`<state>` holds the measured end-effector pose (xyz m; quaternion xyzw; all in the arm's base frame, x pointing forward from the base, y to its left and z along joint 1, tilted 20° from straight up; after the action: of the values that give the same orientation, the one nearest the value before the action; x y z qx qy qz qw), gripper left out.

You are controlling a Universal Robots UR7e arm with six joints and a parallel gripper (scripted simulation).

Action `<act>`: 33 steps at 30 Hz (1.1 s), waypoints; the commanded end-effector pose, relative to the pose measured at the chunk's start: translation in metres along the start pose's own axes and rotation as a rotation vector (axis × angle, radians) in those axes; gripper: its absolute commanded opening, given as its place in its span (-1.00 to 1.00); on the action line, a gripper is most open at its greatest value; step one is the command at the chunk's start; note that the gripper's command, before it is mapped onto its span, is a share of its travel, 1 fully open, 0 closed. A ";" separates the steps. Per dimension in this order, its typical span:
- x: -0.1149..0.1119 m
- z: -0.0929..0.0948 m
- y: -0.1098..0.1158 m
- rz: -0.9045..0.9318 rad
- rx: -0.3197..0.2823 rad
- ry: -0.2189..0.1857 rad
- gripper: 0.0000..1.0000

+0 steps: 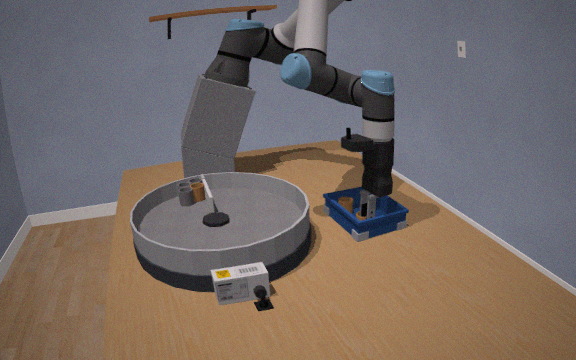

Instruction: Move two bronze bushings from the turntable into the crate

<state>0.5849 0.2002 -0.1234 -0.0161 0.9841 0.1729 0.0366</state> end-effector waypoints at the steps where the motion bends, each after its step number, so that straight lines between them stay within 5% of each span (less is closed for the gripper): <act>1: -0.001 -0.004 0.000 0.000 0.000 -0.002 -0.05; 33: 0.000 -0.015 0.000 0.000 0.000 -0.002 -0.05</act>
<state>0.5839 0.1963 -0.1134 -0.0161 0.9841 0.1729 0.0366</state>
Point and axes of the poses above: the point where the finger pads meet when closed, its own z axis out along the fingers, its own x axis across the jaws, y = z × x, the point moved 4 cm from there along -z, back along the fingers, and after that the axes turned 2 degrees about -z, right-handed, at the moved point
